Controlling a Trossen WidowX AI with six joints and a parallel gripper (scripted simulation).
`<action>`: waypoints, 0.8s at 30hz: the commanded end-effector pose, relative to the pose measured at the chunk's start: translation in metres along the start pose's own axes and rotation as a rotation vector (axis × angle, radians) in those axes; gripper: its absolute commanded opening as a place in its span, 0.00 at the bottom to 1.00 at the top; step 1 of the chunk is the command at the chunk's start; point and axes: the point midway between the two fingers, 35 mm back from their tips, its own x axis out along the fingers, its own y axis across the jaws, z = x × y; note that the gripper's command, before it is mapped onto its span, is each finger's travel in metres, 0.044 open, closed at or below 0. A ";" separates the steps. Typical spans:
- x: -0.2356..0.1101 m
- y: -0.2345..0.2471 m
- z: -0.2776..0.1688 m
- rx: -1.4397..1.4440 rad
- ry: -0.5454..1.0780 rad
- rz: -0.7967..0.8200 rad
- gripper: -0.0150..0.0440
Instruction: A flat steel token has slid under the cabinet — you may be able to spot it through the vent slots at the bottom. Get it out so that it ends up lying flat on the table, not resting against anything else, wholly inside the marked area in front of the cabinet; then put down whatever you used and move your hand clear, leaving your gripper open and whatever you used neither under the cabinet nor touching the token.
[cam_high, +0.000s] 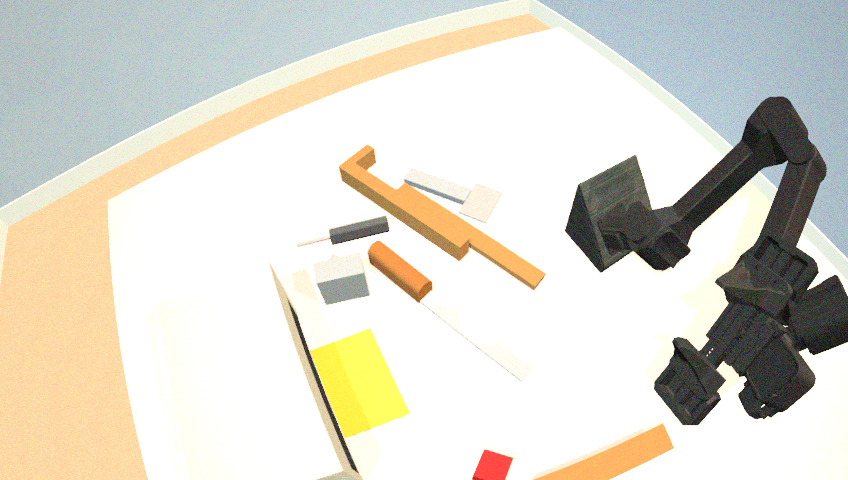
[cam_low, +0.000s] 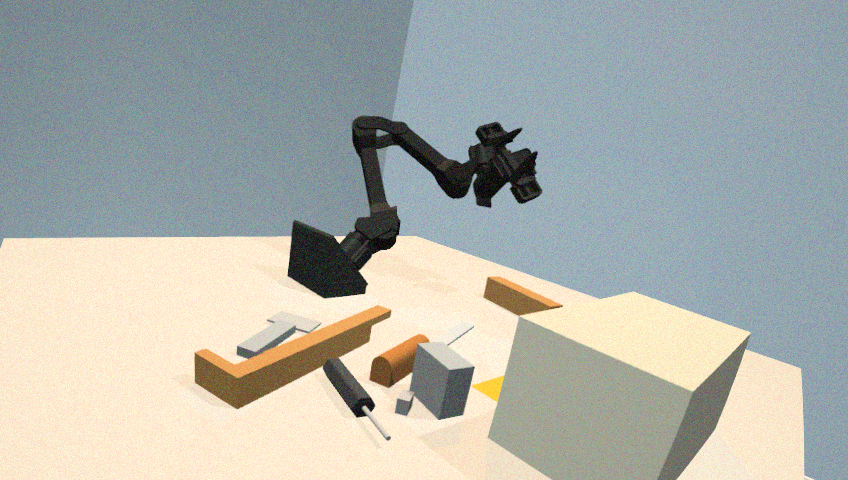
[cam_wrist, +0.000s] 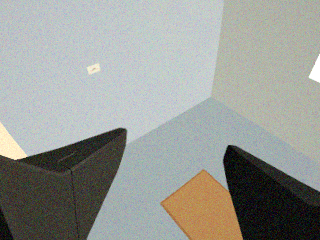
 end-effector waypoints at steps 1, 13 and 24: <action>0.006 0.011 0.006 -0.108 -0.020 0.011 0.71; 0.038 0.057 0.013 -0.492 -0.053 0.070 0.71; 0.070 0.099 0.000 -0.825 -0.048 0.177 0.71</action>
